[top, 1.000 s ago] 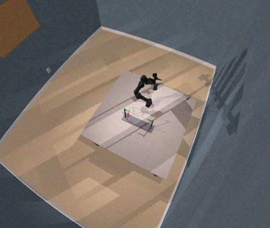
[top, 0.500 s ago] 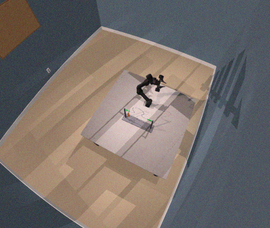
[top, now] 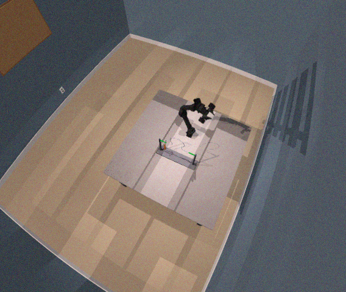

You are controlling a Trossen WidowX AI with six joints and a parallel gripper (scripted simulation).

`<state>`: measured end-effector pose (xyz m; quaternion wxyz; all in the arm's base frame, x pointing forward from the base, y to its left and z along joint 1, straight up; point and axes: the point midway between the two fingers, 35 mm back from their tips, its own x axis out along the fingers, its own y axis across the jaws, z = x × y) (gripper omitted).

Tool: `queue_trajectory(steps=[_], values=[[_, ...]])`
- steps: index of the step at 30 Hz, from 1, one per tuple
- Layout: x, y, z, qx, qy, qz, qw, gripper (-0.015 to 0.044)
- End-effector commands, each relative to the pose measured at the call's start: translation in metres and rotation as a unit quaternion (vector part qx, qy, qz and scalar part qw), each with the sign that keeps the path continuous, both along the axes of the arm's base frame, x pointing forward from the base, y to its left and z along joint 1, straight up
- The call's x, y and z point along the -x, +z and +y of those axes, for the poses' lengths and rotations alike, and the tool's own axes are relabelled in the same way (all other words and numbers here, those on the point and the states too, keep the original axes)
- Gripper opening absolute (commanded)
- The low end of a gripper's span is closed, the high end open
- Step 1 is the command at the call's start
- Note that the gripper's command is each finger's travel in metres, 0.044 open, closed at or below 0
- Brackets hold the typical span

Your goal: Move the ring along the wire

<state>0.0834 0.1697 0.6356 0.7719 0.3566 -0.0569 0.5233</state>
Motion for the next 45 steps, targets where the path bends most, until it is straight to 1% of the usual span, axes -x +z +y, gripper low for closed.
queue_trajectory(steps=[1, 12, 22, 34, 45], values=[[-0.023, -0.006, 0.008, 0.011, -0.05, -0.013, 0.999, 0.016], [-0.089, -0.022, 0.003, 0.035, -0.183, -0.04, 0.982, 0.016], [-0.152, -0.04, -0.027, 0.063, -0.3, -0.059, 0.95, 0.016], [-0.215, -0.066, -0.095, 0.102, -0.433, -0.072, 0.893, 0.016], [-0.251, -0.093, -0.181, 0.142, -0.545, -0.074, 0.823, 0.016]])
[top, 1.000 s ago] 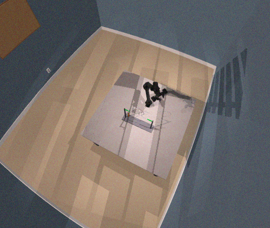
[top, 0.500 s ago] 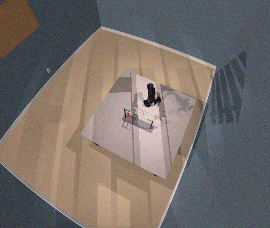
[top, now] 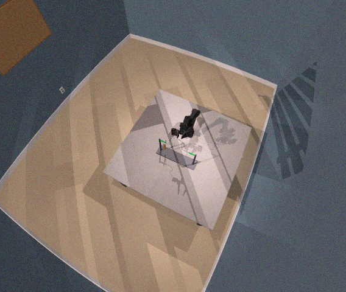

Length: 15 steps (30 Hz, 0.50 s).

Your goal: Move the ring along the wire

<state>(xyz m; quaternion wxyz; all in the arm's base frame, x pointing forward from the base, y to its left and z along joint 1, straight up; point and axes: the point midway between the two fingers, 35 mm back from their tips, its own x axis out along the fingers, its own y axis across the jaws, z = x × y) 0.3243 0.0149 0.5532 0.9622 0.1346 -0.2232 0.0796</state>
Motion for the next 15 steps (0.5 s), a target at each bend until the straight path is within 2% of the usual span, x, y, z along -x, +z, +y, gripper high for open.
queue_trajectory(steps=[1, 15], values=[[-0.012, -0.013, -0.035, 0.016, -0.05, 0.004, 0.999, 0.016], [-0.009, -0.055, -0.167, 0.049, -0.215, 0.024, 0.975, 0.016]])
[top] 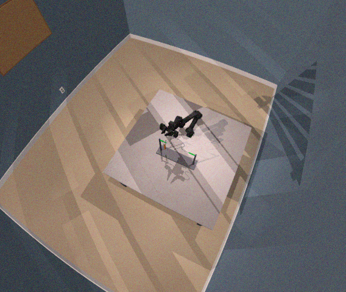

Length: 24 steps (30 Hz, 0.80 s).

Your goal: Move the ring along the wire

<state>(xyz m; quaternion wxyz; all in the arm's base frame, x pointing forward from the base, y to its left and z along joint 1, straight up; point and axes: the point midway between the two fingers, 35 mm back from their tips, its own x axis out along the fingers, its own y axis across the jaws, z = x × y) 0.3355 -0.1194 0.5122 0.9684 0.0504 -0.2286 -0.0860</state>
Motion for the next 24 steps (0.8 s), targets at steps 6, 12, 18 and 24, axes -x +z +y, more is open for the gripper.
queue_trajectory(steps=[6, 12, 18, 24], values=[[0.006, -0.046, -0.072, -0.01, -0.073, 0.034, 0.997, 0.016], [0.008, -0.093, -0.102, 0.016, -0.097, 0.073, 0.992, 0.016], [0.017, -0.151, -0.128, 0.066, -0.108, 0.129, 0.983, 0.016], [0.029, -0.218, -0.141, 0.093, -0.089, 0.181, 0.975, 0.016]])
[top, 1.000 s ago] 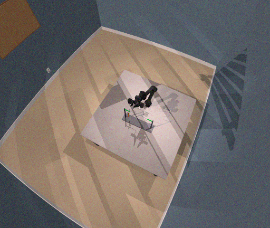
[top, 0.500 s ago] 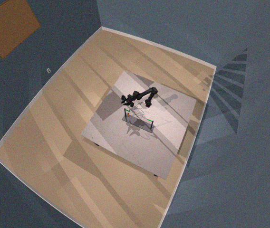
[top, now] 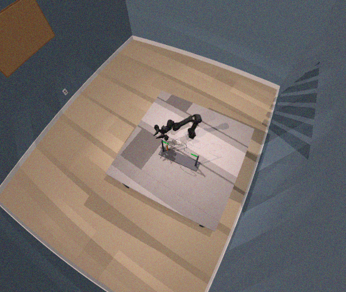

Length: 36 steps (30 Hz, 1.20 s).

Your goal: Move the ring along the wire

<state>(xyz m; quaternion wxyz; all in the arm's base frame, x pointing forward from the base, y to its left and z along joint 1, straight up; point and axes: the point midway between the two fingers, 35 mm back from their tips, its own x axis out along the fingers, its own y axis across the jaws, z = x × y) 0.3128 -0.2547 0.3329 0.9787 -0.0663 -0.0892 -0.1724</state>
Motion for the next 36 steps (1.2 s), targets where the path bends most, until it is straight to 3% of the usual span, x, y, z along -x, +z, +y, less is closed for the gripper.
queue_trajectory(steps=[1, 12, 20, 29, 36], values=[[0.009, -0.05, -0.005, 0.005, 0.018, 0.04, 0.999, 0.016], [0.054, -0.18, 0.024, -0.023, 0.096, 0.114, 0.989, 0.016], [0.097, -0.24, 0.08, -0.055, 0.16, 0.133, 0.977, 0.016], [0.109, -0.25, 0.102, -0.066, 0.18, 0.132, 0.972, 0.016], [0.084, -0.23, 0.099, -0.065, 0.18, 0.135, 0.972, 0.016]])
